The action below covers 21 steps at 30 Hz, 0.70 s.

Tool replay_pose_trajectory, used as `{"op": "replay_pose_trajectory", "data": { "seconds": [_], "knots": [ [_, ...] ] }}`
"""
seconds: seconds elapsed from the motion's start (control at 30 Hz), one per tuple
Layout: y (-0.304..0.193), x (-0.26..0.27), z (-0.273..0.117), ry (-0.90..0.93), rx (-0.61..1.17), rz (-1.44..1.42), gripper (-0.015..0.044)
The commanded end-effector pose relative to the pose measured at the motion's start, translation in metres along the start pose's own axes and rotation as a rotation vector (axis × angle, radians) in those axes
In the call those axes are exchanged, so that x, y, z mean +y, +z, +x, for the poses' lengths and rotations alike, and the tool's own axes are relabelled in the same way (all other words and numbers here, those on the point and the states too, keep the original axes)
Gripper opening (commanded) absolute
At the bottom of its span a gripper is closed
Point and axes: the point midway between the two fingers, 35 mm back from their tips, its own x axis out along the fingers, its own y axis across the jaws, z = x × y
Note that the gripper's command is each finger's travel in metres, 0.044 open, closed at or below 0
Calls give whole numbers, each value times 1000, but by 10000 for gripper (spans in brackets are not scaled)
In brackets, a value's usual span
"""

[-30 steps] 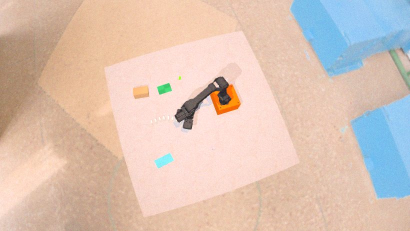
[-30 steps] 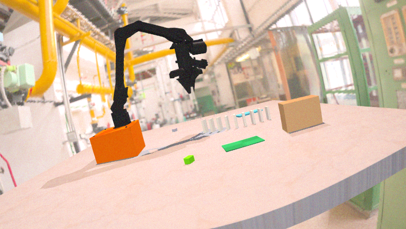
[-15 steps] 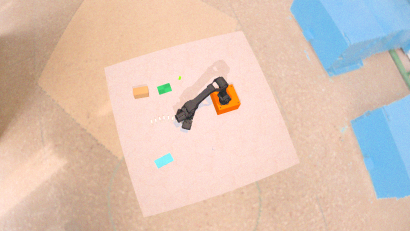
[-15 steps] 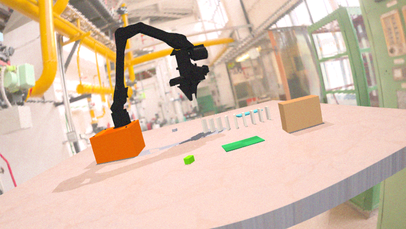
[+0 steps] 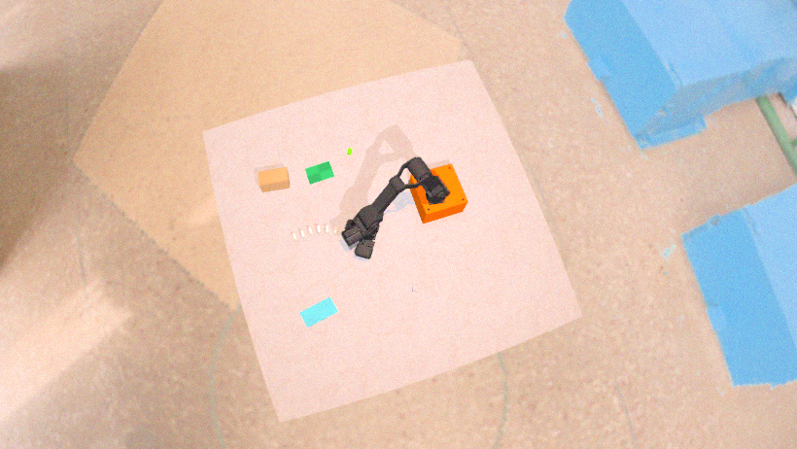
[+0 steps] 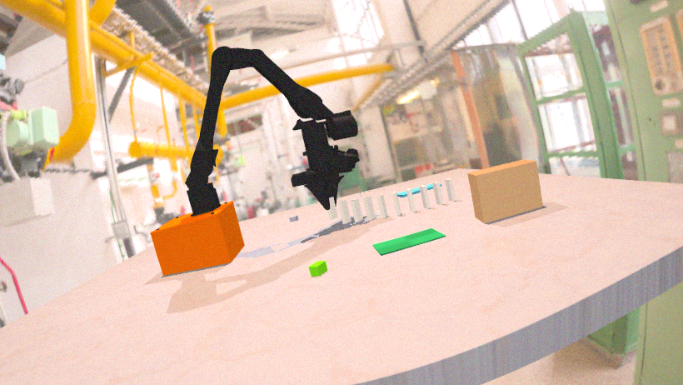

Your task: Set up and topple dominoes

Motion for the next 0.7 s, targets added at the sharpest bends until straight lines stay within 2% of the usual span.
{"op": "replay_pose_trajectory", "data": {
  "seconds": [0.0, 0.33, 0.67],
  "knots": [
    [0, -2, 9, 1, -9, -4, 107],
    [0, -2, 9, 1, -9, -4, 107],
    [0, -2, 9, 1, -9, -4, 370]
  ]
}}
